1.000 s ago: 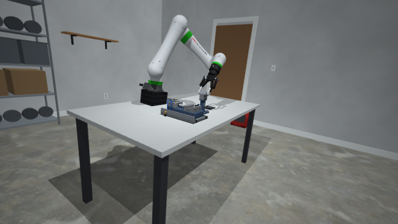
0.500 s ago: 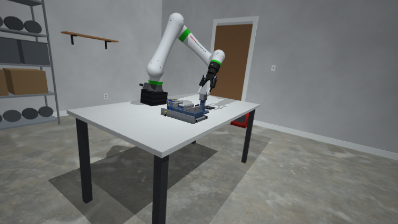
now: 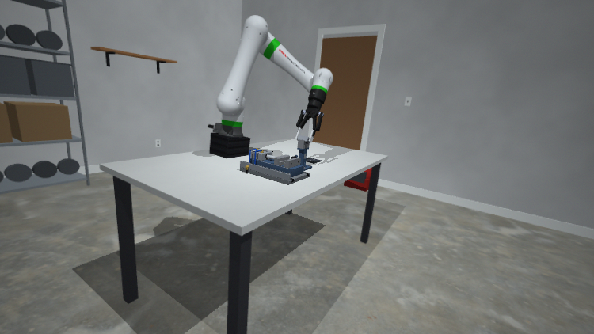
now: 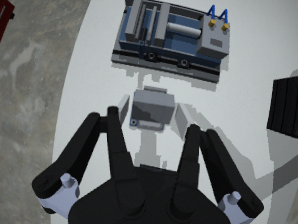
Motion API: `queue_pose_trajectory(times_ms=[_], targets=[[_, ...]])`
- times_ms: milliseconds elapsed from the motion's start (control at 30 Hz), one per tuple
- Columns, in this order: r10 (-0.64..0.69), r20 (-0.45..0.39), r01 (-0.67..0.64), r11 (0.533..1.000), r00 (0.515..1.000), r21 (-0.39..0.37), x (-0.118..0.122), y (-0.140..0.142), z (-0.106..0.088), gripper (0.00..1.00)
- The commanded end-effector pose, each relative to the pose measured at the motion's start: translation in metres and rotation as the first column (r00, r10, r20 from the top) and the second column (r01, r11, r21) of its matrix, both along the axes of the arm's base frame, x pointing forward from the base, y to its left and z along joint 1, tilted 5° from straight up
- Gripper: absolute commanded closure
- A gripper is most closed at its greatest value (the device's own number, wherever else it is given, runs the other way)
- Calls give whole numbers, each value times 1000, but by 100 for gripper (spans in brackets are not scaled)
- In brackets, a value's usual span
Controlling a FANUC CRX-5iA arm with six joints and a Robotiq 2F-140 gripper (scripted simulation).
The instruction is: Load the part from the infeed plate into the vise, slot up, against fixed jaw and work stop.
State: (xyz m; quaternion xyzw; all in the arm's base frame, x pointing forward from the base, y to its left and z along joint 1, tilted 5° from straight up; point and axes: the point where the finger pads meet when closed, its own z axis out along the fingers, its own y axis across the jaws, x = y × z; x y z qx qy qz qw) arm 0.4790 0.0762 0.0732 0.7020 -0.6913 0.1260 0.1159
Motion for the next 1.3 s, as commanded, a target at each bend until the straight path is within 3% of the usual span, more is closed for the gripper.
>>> queue_pose_trajectory(times_ms=[0,767,1267], targets=[[1,-1,-1,999,1000,41,0,-1,0,49],[4,-5,-2,967,1000,254,0,-7,1,49],[7,-7,-3,913,1000,408,0,-11,1,49]])
